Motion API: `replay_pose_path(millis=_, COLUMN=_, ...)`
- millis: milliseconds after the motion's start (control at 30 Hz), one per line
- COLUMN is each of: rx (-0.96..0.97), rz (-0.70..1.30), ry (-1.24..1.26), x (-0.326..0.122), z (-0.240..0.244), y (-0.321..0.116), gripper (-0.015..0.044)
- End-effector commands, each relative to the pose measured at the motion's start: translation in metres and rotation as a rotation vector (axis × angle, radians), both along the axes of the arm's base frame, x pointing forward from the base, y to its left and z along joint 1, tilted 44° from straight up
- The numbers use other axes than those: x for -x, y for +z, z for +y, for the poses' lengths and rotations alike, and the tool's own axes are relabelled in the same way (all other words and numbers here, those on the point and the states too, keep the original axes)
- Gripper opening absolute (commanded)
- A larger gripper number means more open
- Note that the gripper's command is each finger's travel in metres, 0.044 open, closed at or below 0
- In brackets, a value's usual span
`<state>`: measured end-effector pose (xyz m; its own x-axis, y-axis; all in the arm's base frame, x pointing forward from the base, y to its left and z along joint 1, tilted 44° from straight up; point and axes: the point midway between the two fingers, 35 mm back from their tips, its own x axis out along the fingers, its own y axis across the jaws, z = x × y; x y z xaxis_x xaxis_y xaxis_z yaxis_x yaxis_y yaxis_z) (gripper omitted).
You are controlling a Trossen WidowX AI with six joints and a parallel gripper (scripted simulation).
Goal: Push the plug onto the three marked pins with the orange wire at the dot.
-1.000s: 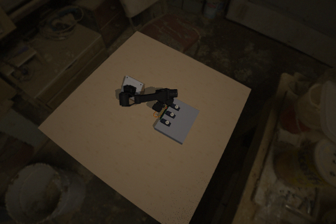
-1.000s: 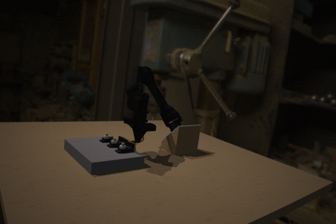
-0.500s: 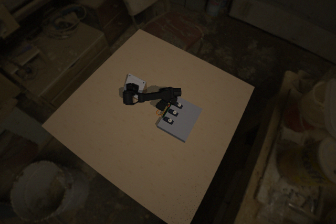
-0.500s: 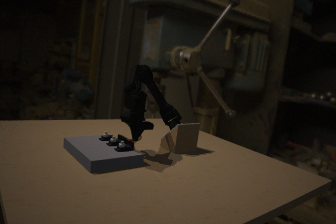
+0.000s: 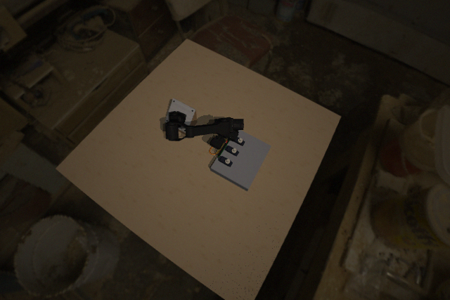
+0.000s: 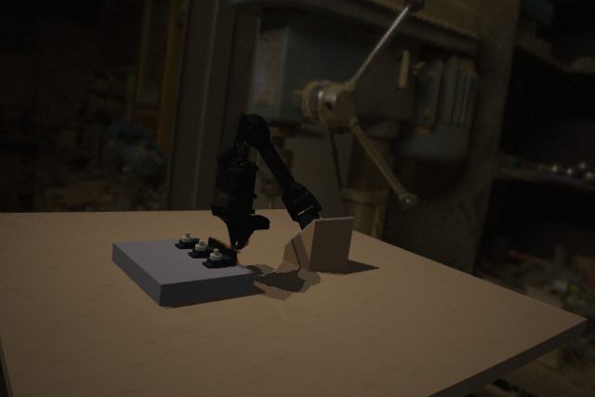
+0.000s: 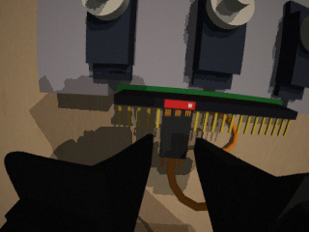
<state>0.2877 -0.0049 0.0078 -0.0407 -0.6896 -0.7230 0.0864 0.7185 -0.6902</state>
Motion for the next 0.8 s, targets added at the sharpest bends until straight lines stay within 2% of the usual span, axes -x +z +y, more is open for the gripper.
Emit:
replay_pose_path(millis=0, rx=0.004, rz=0.007, ry=0.004, x=0.000, z=0.001, y=0.001, gripper=0.0236)
replay_pose_path(millis=267, rx=0.002, rz=0.008, ry=0.004, x=-0.003, z=0.041, y=0.042, gripper=0.0440)
replay_pose_path(millis=767, rx=0.002, rz=0.008, ry=0.004, x=-0.003, z=0.041, y=0.042, gripper=0.0440)
